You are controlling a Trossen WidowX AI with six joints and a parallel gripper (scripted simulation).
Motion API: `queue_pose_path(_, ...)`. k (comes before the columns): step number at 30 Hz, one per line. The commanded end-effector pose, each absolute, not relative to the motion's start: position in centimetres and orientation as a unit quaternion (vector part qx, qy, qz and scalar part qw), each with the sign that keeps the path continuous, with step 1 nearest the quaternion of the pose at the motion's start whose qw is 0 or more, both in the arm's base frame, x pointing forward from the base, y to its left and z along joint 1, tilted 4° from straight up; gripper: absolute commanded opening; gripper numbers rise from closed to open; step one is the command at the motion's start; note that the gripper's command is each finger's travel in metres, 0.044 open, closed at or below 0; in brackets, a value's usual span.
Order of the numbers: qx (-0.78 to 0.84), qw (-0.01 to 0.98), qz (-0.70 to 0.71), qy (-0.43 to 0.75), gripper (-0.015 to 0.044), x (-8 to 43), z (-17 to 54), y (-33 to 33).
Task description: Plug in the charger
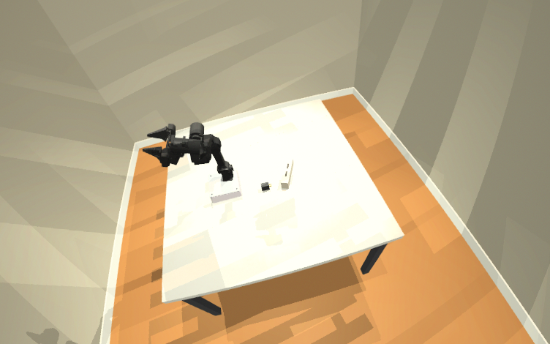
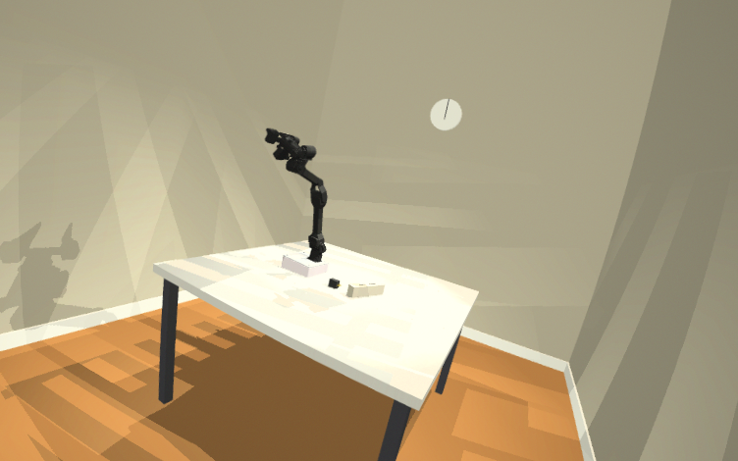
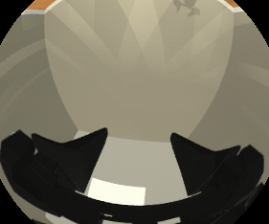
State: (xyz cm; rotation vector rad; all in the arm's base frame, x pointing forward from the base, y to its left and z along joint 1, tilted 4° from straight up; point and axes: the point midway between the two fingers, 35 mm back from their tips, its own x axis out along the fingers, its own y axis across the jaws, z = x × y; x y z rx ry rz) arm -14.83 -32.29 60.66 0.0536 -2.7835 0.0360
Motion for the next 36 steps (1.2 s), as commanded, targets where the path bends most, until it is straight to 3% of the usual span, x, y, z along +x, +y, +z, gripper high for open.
queue_pose_path(1, 0.02, 0.179, 0.009, -0.984, 0.0426, -14.8, 60.7, -32.4)
queue_pose_path(17, 0.135, 0.298, -0.341, -0.881, 0.044, -6.1, 58.1, -40.9)
queue_pose_path(36, 0.226, 0.498, -0.629, -0.552, 0.044, 7.8, 48.9, -47.2)
